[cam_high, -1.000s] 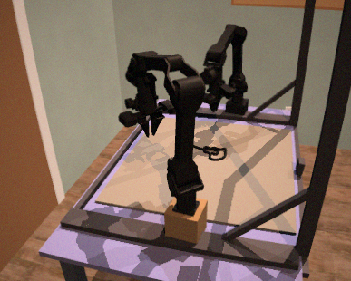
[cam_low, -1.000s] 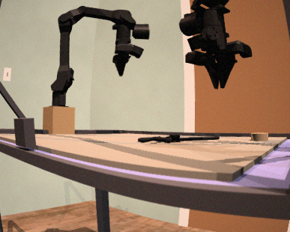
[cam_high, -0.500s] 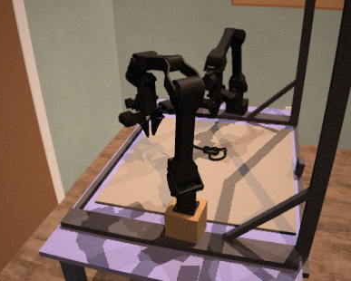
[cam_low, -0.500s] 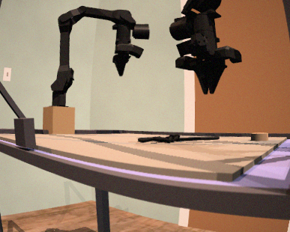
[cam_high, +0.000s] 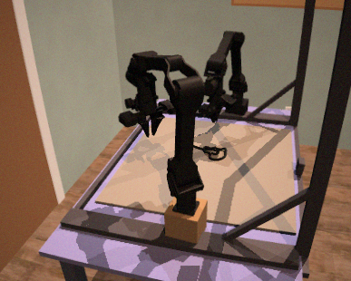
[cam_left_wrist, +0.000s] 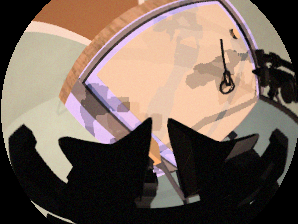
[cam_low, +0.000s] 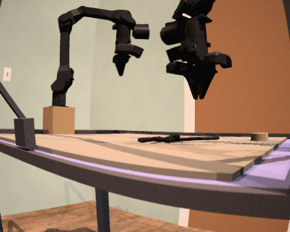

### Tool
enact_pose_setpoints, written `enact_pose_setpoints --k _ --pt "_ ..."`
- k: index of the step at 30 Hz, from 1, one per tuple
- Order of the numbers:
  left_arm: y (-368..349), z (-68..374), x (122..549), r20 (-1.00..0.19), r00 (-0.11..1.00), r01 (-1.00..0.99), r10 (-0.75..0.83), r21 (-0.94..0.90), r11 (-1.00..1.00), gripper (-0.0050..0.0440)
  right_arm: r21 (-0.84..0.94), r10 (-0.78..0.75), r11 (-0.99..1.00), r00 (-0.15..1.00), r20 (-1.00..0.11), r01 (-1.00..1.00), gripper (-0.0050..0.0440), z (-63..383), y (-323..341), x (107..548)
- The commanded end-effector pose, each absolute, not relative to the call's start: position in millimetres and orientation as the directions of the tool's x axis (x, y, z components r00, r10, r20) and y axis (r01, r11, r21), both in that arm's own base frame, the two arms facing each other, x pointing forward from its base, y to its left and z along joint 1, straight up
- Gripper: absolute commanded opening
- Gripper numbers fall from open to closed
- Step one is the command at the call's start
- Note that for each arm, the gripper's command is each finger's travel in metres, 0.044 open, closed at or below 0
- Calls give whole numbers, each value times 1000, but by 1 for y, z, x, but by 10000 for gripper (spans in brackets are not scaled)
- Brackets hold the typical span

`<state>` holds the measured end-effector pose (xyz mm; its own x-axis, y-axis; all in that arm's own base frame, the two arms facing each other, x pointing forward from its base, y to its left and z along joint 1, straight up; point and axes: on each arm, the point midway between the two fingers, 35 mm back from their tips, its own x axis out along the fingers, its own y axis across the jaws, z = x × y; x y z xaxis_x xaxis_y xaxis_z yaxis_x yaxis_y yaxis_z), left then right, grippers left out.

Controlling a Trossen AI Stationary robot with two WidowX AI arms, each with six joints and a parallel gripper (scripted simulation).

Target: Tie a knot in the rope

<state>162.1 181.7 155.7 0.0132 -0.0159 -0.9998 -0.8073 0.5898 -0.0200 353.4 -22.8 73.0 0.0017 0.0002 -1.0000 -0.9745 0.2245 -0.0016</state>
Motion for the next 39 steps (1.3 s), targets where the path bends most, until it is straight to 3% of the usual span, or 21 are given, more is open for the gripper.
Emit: enact_pose_setpoints --k 1,39 --pt "182 160 163 -1000 26 -805 -4 -23 593 85 -26 -1 224 27 -1000 -974 85 73 -19 369" --pt "182 160 163 -1000 26 -805 -4 -23 593 85 -29 0 224 30 -1000 -974 85 45 1 429"
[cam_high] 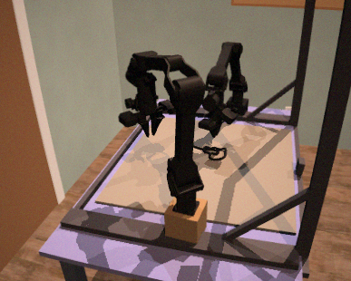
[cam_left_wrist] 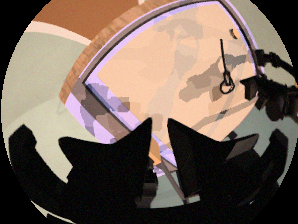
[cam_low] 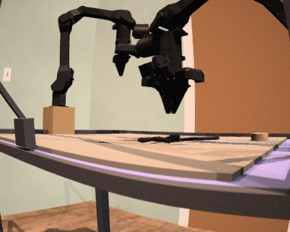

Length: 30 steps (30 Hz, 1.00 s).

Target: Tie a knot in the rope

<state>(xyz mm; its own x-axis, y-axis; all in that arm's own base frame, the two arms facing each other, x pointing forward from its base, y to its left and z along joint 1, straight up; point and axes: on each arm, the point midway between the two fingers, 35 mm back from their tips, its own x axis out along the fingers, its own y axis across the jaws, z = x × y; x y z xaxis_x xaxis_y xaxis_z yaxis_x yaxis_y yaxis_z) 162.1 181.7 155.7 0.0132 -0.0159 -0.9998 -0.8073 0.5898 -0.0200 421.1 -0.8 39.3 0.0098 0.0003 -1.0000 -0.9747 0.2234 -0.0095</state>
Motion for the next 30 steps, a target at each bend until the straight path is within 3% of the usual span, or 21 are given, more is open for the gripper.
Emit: enact_pose_setpoints --k 1,30 --pt "182 160 163 -1000 26 -805 -4 -23 593 85 -29 0 224 30 -1000 -974 85 44 1 429" --pt "182 160 163 -1000 26 -805 -4 -23 593 85 -31 1 224 32 -999 -974 85 29 11 458"
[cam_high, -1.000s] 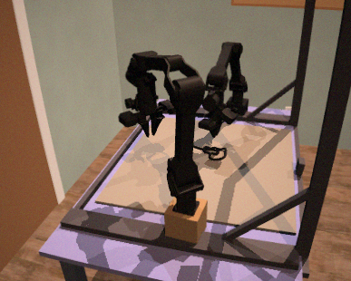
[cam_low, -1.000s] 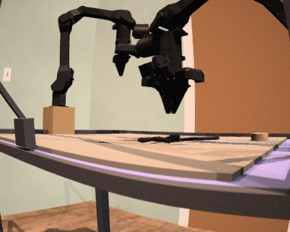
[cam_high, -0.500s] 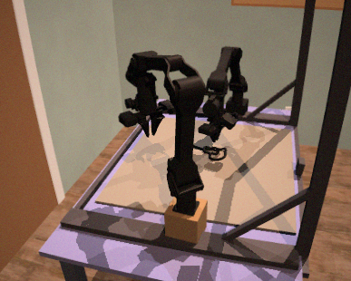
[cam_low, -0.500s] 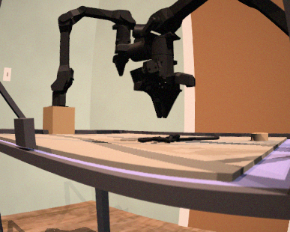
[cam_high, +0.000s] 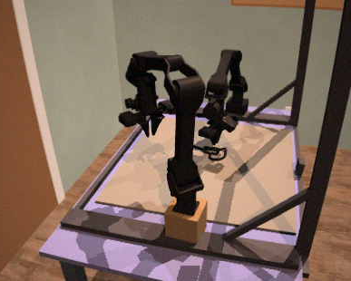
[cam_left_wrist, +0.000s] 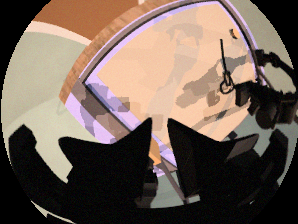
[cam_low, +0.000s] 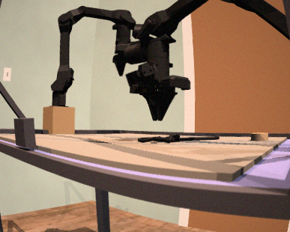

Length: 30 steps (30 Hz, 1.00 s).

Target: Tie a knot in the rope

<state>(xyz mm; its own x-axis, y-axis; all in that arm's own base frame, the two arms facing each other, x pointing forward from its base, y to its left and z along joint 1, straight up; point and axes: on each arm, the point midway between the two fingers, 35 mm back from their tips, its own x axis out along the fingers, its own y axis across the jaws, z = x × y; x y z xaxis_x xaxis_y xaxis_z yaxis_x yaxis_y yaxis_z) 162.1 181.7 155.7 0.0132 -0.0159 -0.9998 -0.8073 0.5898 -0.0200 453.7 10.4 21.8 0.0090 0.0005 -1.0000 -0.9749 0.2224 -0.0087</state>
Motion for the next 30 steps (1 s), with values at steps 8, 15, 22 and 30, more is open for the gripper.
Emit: enact_pose_setpoints --k 8,15,22,30 --pt "182 160 163 -1000 26 -805 -4 -23 593 85 -31 1 224 32 -999 -974 85 21 11 459" --pt "182 160 163 -1000 26 -805 -4 -23 593 85 -31 1 224 32 -999 -974 85 11 11 459" --pt "182 160 163 -1000 26 -805 -4 -23 593 85 -31 1 224 32 -999 -974 85 7 11 459" --pt "182 160 163 -1000 26 -805 -4 -23 593 85 -31 1 224 32 -999 -974 85 6 11 459"
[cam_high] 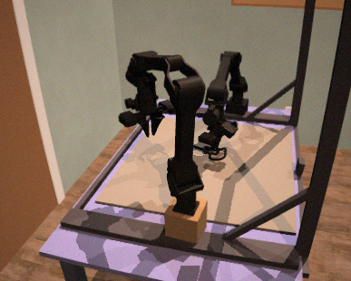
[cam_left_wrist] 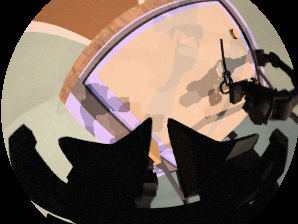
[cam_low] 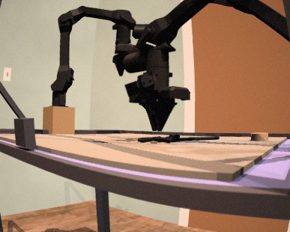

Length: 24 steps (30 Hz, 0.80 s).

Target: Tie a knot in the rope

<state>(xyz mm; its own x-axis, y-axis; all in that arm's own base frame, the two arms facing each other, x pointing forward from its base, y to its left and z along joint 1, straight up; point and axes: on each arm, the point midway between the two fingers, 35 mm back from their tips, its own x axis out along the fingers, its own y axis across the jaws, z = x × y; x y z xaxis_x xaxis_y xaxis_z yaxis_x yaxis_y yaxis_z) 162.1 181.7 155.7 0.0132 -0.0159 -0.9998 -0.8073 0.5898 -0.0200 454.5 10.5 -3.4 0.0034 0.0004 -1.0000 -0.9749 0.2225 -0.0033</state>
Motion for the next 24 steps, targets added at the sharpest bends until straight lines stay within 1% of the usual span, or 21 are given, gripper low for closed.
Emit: enact_pose_setpoints --k 1,24 --pt "182 160 163 -1000 26 -805 -4 -23 593 85 -31 1 224 32 -999 -974 85 5 11 459" --pt "182 160 163 -1000 26 -805 -4 -23 593 85 -31 1 224 32 -999 -974 85 -17 11 459"
